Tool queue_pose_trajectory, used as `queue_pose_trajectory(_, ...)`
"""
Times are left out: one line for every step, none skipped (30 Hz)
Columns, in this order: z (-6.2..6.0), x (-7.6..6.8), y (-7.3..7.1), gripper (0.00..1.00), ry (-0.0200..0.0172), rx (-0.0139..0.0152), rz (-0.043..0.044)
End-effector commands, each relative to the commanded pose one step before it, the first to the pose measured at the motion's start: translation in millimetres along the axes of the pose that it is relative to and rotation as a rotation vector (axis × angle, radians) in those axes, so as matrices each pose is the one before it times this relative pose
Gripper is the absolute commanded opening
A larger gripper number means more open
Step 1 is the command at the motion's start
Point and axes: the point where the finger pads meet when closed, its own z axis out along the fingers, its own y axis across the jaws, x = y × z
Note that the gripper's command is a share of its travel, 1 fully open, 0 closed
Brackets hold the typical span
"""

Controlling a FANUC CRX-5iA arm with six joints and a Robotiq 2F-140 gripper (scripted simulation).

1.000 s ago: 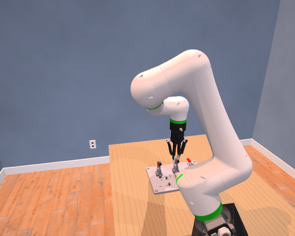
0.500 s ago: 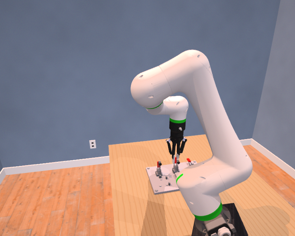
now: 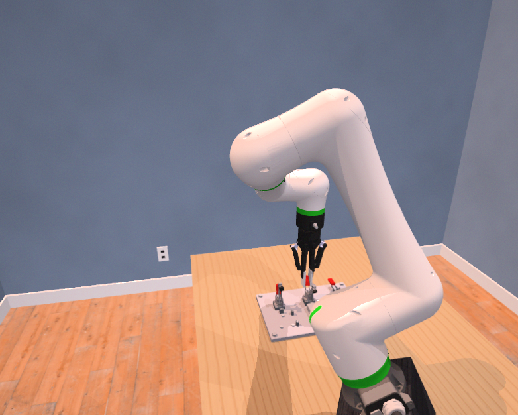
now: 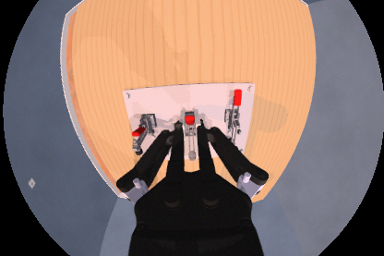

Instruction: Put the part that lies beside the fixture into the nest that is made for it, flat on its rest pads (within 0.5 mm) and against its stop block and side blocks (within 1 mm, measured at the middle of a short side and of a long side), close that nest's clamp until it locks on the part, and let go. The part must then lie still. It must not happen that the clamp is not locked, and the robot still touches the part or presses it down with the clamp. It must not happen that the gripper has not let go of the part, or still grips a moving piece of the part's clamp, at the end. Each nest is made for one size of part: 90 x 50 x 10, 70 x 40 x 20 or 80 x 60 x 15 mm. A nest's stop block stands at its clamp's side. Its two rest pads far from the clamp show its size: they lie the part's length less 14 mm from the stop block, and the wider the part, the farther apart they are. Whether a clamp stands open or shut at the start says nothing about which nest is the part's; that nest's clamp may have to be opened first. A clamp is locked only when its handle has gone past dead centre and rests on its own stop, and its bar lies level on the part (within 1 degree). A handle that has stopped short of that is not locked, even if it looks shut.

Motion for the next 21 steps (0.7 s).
queue_pose_trajectory(0.9, 2.69, 0.11, 0.0, 0.00084, -0.00018, 0.00011)
queue_pose_trajectory(0.49, 1.05, 0.0, 0.0, 0.0, 0.0, 0.0)
queue_pose_trajectory(0.0, 0.0, 0.0, 0.0, 0.0, 0.0, 0.0)
queue_pose_trajectory(0.0, 0.0, 0.0, 0.0, 0.0, 0.0, 0.0)
queue_pose_trajectory(0.61, 0.98, 0.0, 0.0, 0.0, 0.0, 0.0)
queue_pose_trajectory(0.62, 0.98, 0.0, 0.0, 0.0, 0.0, 0.0)
queue_pose_trajectory(0.62, 0.98, 0.0, 0.0, 0.0, 0.0, 0.0)
queue_pose_trajectory(0.62, 0.98, 0.0, 0.0, 0.0, 0.0, 0.0)
queue_pose_trajectory(0.63, 0.98, 0.0, 0.0, 0.0, 0.0, 0.0)
queue_pose_trajectory(0.63, 0.97, 0.0, 0.0, 0.0, 0.0, 0.0)
queue_pose_trajectory(0.76, 0.88, 0.0, 0.0, 0.0, 0.0, 0.0)
queue_pose_trajectory(0.75, 0.87, 0.0, 0.0, 0.0, 0.0, 0.0)
queue_pose_trajectory(0.75, 0.86, 0.0, 0.0, 0.0, 0.0, 0.0)
queue_pose_trajectory(0.74, 0.85, 0.0, 0.0, 0.0, 0.0, 0.0)
queue_pose_trajectory(0.74, 0.84, 0.0, 0.0, 0.0, 0.0, 0.0)
queue_pose_trajectory(0.73, 0.82, 0.0, 0.0, 0.0, 0.0, 0.0)
queue_pose_trajectory(0.81, 0.75, 0.0, 0.0, 0.0, 0.0, 0.0)
queue_pose_trajectory(0.83, 0.71, 0.0, 0.0, 0.0, 0.0, 0.0)
queue_pose_trajectory(0.82, 0.69, 0.0, 0.0, 0.0, 0.0, 0.0)
queue_pose_trajectory(0.0, 0.0, 0.0, 0.0, 0.0, 0.0, 0.0)
queue_pose_trajectory(0.0, 0.0, 0.0, 0.0, 0.0, 0.0, 0.0)
